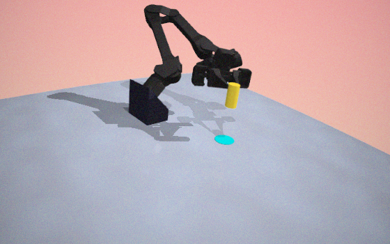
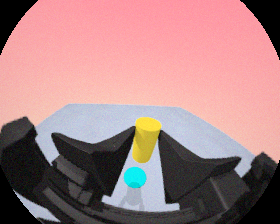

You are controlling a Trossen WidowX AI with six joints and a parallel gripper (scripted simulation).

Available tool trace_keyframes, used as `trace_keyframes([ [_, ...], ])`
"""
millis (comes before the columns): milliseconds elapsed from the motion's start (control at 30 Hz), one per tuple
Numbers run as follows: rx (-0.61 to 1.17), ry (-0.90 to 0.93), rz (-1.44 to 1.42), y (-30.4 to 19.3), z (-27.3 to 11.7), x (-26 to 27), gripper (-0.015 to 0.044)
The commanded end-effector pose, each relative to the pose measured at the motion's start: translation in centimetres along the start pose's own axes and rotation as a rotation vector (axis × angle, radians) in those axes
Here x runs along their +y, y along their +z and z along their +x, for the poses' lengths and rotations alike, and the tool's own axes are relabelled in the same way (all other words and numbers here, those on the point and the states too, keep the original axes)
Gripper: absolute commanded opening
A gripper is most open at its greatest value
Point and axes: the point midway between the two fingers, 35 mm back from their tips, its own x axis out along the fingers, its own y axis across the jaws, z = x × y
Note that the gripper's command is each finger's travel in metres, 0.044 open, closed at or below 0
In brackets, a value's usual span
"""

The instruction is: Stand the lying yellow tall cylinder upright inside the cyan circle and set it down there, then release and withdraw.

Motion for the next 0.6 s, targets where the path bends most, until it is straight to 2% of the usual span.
trace_keyframes([
  [0, -0.007, 0.002, 0.011, 0.1, 0.0, 0.0, 0.0105],
  [567, 0.006, -0.015, 0.018, -3.4, 0.8, 0.3, 0.0105],
])
